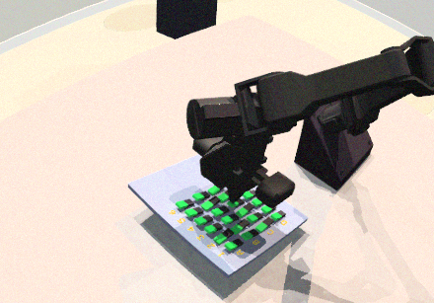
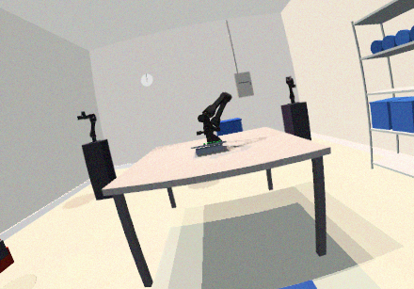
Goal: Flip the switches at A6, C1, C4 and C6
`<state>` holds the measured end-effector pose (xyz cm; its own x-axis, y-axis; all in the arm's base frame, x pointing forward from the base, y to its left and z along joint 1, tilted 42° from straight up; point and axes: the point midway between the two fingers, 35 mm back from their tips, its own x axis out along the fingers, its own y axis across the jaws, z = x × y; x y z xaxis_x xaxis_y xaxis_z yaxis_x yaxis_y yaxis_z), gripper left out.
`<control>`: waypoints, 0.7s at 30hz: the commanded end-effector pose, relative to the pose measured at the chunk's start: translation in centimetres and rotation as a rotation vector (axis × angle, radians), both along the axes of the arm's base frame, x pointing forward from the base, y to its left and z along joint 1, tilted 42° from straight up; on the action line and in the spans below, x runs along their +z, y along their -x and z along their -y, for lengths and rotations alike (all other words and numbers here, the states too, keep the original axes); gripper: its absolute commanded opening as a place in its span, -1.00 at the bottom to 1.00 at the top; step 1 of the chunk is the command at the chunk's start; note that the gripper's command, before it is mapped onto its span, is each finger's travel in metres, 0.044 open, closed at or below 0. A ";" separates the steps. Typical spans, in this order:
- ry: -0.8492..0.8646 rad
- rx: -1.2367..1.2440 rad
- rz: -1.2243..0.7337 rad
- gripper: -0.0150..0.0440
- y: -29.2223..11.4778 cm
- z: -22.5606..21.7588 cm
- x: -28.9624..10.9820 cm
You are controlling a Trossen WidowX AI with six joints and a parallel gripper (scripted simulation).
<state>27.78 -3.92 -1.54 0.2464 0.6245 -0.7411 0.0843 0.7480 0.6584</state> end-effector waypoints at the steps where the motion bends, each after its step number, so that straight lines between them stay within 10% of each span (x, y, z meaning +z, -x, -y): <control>1: -0.005 -0.003 0.001 -0.49 0.0 -0.1 0.0; 21: -0.005 -0.003 0.001 -0.49 -0.1 -0.3 -0.2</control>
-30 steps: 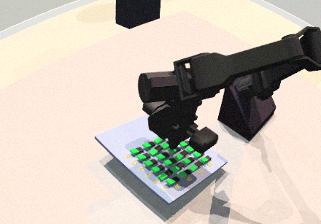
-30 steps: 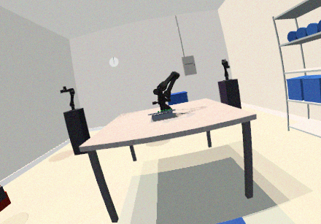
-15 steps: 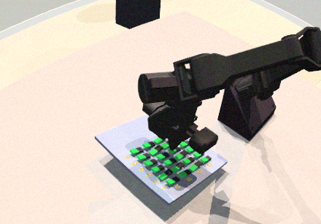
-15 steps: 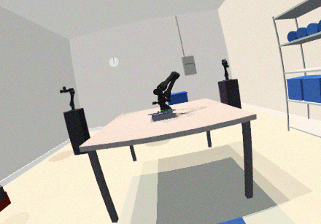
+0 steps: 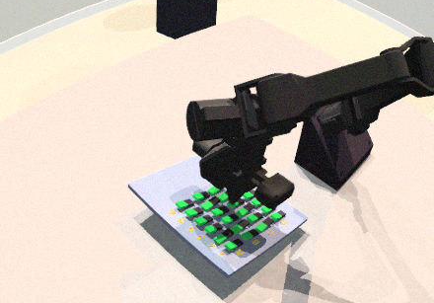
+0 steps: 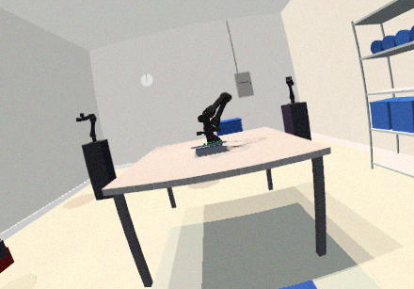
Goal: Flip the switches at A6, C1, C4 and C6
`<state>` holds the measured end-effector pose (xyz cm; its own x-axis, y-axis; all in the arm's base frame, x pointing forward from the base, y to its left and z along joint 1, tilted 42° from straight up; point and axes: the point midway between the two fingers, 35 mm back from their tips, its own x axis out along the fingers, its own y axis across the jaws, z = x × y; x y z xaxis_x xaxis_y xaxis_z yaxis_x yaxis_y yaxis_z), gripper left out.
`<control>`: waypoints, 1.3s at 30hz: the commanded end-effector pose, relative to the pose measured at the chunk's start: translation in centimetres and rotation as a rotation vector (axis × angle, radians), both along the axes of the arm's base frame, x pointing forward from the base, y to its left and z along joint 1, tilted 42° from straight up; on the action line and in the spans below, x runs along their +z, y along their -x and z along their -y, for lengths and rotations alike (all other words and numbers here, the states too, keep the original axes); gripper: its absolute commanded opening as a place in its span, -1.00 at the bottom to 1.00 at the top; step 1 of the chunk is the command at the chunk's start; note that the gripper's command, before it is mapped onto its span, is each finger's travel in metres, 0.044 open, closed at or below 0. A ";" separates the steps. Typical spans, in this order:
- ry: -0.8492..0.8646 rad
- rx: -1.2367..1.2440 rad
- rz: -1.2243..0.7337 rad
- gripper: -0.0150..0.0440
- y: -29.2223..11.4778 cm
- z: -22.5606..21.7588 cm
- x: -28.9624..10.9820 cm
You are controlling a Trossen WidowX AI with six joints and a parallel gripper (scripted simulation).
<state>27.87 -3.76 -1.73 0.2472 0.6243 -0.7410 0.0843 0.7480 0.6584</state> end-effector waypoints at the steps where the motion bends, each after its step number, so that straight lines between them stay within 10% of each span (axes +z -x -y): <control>1: -0.005 -0.002 0.000 -0.49 0.0 -0.1 0.0; 27: 0.000 -0.020 0.017 -0.49 1.8 3.8 4.5; 39: 0.004 -0.033 0.032 -0.49 3.3 5.3 -1.0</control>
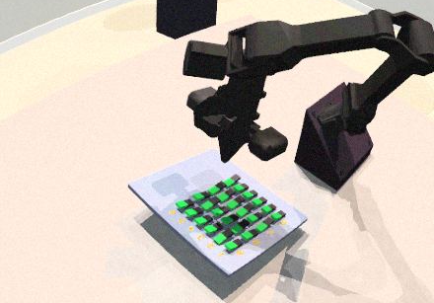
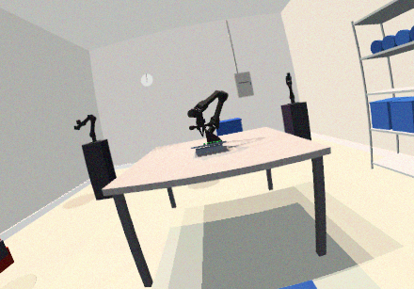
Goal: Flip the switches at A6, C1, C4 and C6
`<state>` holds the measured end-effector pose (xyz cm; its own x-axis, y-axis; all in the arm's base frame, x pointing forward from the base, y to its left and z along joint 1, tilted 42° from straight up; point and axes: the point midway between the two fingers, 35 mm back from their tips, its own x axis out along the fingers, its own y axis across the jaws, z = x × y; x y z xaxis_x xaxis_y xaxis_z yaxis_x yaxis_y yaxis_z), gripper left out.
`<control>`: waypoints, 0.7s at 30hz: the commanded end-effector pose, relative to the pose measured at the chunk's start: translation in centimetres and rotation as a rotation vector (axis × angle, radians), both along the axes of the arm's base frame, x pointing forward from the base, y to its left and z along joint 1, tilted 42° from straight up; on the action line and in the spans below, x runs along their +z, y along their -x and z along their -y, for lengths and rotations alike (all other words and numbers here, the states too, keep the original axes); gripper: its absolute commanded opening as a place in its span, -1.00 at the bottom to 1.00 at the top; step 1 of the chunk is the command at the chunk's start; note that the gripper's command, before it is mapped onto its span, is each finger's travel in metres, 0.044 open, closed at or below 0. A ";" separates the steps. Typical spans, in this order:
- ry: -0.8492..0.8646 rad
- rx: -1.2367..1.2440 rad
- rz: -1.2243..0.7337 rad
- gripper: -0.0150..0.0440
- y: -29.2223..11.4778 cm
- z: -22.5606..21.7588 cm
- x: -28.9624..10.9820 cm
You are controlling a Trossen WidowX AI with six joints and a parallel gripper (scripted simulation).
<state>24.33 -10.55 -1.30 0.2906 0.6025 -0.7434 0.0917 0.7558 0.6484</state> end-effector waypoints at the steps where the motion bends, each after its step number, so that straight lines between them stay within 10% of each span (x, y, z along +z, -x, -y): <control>1: -0.013 0.000 0.007 -0.49 -0.4 -1.8 -1.8; 21: -0.014 -0.001 0.009 -0.49 -1.0 -3.5 -3.7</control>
